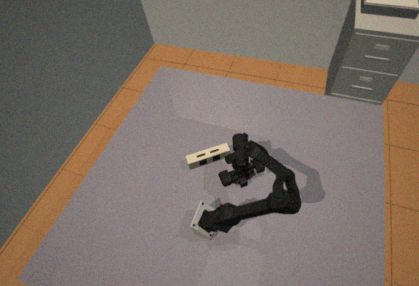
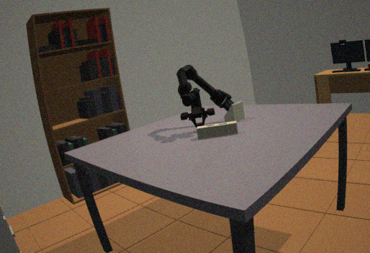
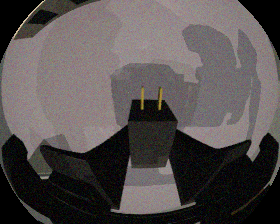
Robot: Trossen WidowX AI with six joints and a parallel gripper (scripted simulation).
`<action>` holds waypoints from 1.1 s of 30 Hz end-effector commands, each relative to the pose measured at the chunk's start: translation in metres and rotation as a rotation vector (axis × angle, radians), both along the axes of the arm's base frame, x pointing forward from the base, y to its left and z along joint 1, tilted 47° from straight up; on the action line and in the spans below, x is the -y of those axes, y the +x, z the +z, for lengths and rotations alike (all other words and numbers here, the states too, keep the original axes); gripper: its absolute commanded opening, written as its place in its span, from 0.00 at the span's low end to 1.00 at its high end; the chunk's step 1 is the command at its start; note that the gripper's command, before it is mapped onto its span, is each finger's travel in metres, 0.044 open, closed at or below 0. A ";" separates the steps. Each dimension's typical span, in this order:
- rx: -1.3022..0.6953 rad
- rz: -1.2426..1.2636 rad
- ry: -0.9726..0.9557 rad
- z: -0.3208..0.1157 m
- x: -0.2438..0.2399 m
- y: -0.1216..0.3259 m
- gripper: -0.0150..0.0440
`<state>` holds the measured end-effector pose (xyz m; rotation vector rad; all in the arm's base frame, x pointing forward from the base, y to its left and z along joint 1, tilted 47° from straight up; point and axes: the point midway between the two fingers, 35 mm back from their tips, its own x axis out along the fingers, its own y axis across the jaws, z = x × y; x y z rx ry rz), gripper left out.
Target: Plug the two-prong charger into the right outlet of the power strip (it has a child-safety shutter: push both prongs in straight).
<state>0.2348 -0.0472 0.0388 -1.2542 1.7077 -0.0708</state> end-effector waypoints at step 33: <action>0.016 -0.013 0.003 0.001 -0.051 -0.005 0.25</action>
